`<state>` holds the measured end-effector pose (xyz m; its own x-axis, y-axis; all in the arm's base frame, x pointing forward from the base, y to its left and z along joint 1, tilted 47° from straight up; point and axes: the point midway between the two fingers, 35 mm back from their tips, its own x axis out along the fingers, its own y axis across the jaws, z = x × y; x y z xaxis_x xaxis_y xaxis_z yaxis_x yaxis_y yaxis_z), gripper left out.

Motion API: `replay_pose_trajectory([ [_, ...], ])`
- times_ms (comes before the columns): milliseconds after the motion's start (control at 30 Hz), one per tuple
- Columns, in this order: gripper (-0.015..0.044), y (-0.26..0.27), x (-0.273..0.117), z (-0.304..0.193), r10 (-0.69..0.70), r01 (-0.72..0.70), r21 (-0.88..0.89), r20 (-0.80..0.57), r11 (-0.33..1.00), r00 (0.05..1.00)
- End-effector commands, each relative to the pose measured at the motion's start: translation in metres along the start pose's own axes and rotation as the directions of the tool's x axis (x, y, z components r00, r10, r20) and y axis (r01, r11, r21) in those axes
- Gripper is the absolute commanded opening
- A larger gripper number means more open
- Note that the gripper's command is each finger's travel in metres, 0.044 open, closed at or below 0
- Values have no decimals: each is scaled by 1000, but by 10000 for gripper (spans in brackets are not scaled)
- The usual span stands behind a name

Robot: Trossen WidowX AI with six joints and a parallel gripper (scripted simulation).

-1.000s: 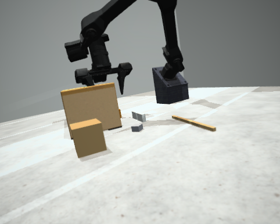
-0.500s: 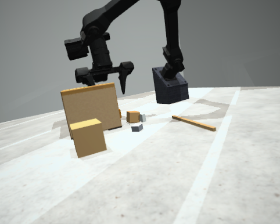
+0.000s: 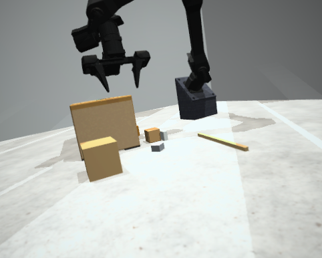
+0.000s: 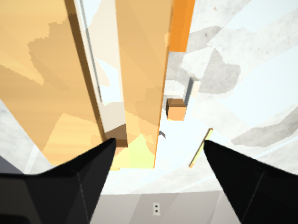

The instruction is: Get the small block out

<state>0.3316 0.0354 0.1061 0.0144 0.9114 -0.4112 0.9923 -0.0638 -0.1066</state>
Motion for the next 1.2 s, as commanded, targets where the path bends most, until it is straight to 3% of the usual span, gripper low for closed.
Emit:
replay_pose_trajectory([
  [0, 321, -2, 1, -3, 5, -2, -175, 20, 985, 1000],
  [100, 285, -6, 2, -8, 18, 18, -521, 63, 853, 998],
  [233, 285, -11, 4, -15, 42, 81, -860, 118, 504, 992],
  [400, 285, -17, 4, -21, 85, 187, -979, 180, -78, 980],
  [500, 285, -20, 5, -26, 112, 237, -899, 210, -369, 971],
  [767, 285, -24, 6, -33, 159, 278, -590, 247, -758, 956],
  [967, 285, -28, 7, -39, 198, 268, -257, 269, -929, 942],
  [1167, 285, -30, 7, -44, 234, 214, 101, 285, -972, 930],
])
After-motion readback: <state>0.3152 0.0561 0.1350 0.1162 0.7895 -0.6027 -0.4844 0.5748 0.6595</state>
